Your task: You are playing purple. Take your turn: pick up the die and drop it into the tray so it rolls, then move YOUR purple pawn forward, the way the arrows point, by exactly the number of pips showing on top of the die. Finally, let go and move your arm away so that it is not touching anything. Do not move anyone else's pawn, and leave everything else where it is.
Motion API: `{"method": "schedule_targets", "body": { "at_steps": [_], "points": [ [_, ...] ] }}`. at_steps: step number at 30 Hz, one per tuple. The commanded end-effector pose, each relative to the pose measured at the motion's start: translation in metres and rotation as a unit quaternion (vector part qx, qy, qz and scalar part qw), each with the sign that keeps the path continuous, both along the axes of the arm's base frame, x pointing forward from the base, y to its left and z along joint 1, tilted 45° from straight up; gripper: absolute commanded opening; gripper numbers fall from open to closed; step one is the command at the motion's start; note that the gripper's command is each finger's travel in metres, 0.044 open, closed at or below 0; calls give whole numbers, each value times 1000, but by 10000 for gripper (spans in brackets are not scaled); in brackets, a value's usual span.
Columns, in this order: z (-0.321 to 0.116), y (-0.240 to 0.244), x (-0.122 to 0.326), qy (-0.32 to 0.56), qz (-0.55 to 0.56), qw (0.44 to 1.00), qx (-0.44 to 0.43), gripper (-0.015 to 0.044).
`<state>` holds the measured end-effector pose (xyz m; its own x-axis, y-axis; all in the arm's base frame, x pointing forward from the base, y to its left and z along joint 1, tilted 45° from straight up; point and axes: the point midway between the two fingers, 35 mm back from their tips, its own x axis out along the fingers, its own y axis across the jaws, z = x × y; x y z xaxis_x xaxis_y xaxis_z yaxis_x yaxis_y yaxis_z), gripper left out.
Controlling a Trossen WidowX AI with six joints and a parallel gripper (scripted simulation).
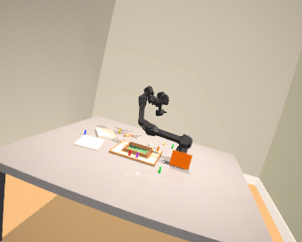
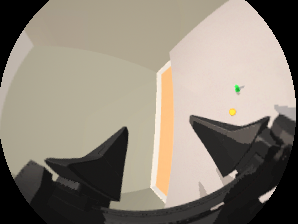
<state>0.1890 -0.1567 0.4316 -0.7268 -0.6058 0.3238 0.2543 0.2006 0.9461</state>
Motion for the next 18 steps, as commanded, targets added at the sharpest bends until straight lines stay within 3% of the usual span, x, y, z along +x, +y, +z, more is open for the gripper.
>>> {"method": "schedule_targets", "body": {
  "at_steps": [1,5,13,18],
  "points": [
    [1,0,-3,-3,-4,1000,-2,374],
    [15,-2,-58,-40,-97,994,-23,275],
    [29,29,-162,-94,-320,942,-23,275],
    [30,85,-224,-148,-486,861,-26,275]
  ]
}}
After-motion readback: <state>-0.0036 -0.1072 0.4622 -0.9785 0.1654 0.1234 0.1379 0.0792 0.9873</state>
